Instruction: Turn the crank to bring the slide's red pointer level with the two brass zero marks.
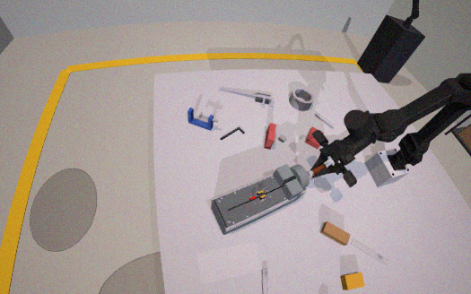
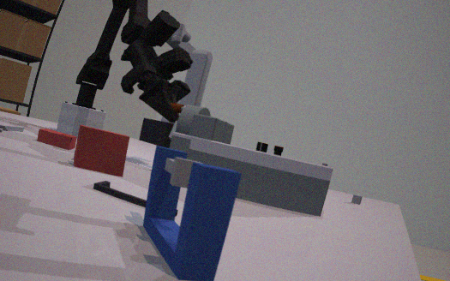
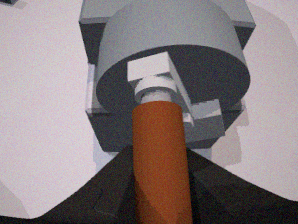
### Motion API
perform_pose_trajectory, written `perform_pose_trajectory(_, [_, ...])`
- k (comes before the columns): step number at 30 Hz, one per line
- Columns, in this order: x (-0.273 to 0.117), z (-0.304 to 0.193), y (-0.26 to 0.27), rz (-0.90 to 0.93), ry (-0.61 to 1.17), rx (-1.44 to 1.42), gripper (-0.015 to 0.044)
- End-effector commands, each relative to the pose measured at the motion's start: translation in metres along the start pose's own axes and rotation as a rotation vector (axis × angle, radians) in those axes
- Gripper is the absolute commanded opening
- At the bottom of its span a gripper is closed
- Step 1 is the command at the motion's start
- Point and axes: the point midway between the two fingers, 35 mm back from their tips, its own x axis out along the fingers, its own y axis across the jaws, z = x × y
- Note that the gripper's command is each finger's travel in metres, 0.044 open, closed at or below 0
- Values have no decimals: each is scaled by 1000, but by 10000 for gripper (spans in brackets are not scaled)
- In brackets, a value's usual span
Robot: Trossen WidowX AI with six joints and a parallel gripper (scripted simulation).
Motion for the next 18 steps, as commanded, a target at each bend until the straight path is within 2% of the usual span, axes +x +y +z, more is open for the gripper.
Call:
perform_pose_trajectory(1, [2,-2,6,5,2,-2,0])
perform_pose_trajectory(18, [5,-5,10,5,2,-2,0])
